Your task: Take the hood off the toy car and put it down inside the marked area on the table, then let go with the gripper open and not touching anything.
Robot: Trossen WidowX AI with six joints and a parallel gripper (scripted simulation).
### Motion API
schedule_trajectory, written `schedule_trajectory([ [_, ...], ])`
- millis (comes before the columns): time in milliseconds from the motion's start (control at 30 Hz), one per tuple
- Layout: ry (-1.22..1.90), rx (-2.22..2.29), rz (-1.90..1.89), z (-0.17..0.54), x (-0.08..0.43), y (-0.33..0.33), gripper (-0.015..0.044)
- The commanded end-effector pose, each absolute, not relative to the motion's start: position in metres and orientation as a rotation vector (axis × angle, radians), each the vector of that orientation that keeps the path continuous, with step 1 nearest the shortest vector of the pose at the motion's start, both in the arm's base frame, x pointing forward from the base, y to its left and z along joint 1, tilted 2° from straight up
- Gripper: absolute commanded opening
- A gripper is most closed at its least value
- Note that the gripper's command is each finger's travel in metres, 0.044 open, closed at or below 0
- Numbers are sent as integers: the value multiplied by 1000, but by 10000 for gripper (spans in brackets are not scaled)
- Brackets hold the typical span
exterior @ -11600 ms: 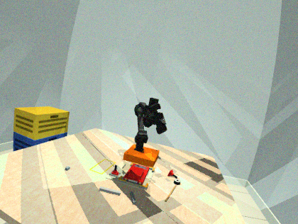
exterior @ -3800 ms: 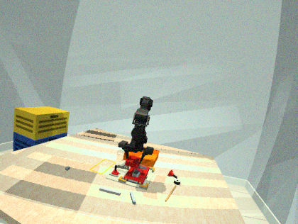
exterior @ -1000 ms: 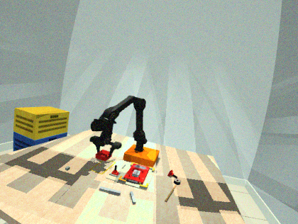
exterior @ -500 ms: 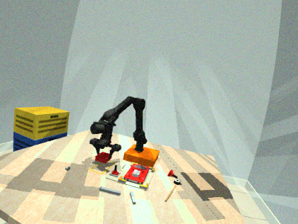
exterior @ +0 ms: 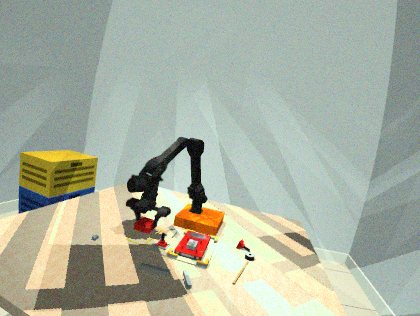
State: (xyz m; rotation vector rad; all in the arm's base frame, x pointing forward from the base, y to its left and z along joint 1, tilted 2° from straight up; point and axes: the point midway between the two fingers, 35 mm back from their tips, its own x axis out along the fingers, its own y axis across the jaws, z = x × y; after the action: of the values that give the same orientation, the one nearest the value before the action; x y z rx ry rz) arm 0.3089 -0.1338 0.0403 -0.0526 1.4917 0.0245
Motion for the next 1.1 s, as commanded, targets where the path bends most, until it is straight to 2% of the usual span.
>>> schedule_trajectory([
  [0, 1502, -47, 32, 33, 306, -132, 0],
  [1067, 1502, -47, 32, 19, 306, -132, 0],
])
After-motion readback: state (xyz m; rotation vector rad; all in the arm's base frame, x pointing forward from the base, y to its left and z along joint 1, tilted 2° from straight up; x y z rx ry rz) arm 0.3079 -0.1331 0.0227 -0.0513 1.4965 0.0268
